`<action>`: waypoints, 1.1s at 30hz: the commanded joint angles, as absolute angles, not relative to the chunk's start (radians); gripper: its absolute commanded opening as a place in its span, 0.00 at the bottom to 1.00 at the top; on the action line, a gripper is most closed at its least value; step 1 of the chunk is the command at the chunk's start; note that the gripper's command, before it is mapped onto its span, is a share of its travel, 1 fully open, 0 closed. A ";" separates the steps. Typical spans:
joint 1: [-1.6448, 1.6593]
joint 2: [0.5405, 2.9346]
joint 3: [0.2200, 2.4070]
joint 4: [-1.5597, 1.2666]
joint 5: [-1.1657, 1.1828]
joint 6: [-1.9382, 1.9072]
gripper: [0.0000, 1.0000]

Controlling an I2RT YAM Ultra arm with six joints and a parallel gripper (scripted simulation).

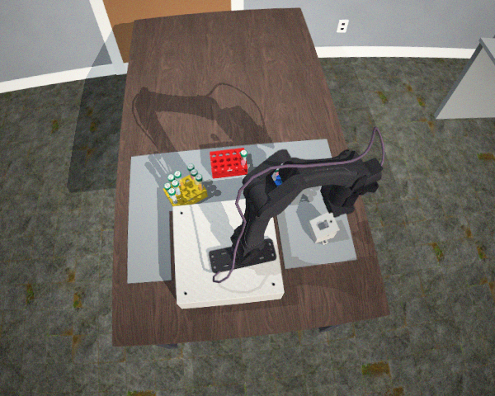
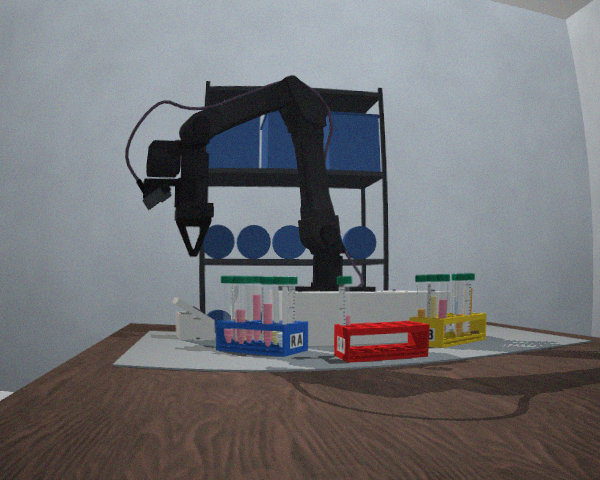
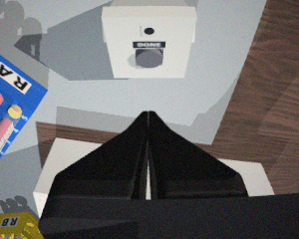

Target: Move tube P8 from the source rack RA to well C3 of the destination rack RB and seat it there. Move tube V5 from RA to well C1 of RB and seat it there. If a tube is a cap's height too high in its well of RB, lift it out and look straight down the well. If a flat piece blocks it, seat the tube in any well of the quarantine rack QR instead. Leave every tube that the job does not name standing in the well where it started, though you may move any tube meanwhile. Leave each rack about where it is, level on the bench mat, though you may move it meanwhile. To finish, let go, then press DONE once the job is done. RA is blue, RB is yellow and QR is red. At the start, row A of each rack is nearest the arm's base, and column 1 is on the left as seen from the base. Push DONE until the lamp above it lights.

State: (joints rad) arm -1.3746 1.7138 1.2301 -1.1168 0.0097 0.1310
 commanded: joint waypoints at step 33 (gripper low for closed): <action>-1.366 1.703 1.140 -1.048 0.007 0.132 0.00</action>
